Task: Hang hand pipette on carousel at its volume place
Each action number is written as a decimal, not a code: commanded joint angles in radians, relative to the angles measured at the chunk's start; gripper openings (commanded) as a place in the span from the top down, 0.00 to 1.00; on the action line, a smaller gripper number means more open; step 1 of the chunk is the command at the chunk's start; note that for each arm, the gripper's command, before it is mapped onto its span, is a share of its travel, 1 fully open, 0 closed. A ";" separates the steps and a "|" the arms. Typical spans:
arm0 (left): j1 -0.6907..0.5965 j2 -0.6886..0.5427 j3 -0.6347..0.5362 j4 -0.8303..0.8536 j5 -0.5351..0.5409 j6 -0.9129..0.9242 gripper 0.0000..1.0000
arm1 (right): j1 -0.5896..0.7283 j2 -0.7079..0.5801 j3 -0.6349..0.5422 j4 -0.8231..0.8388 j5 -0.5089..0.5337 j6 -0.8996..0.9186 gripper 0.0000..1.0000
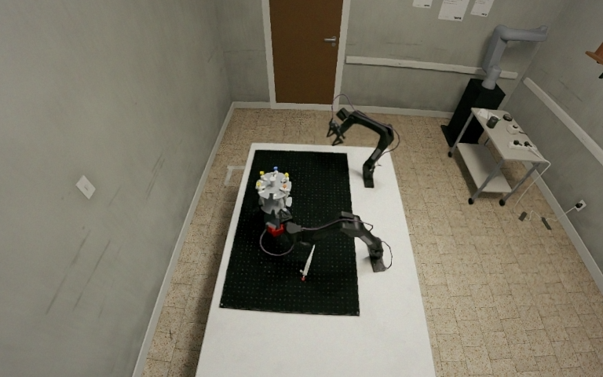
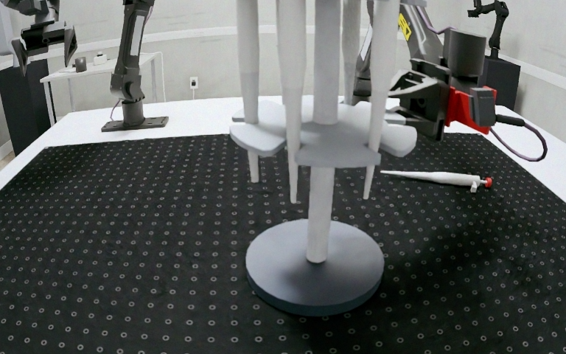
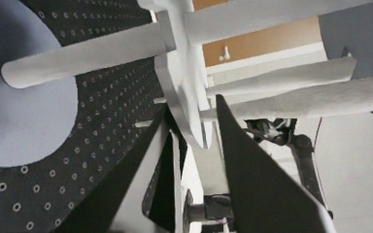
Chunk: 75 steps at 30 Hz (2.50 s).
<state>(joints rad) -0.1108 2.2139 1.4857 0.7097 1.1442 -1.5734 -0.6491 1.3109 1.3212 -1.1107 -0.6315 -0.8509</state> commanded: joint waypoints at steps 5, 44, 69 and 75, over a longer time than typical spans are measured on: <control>-0.001 -0.031 0.036 0.022 -0.002 -0.004 1.00 | -0.009 0.006 0.020 0.008 -0.016 -0.006 0.00; -0.001 -0.032 0.035 0.022 -0.006 -0.005 1.00 | -0.009 0.006 0.020 0.008 -0.016 -0.006 0.00; -0.050 -0.135 -0.145 0.100 -0.188 -0.006 1.00 | -0.009 0.006 0.020 0.008 -0.016 -0.006 0.00; -0.050 -0.135 -0.145 0.100 -0.189 -0.006 1.00 | -0.009 0.006 0.020 0.008 -0.016 -0.006 0.00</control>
<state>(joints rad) -0.1459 2.1212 1.3174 0.7784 0.9798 -1.5650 -0.6491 1.3109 1.3212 -1.1107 -0.6315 -0.8509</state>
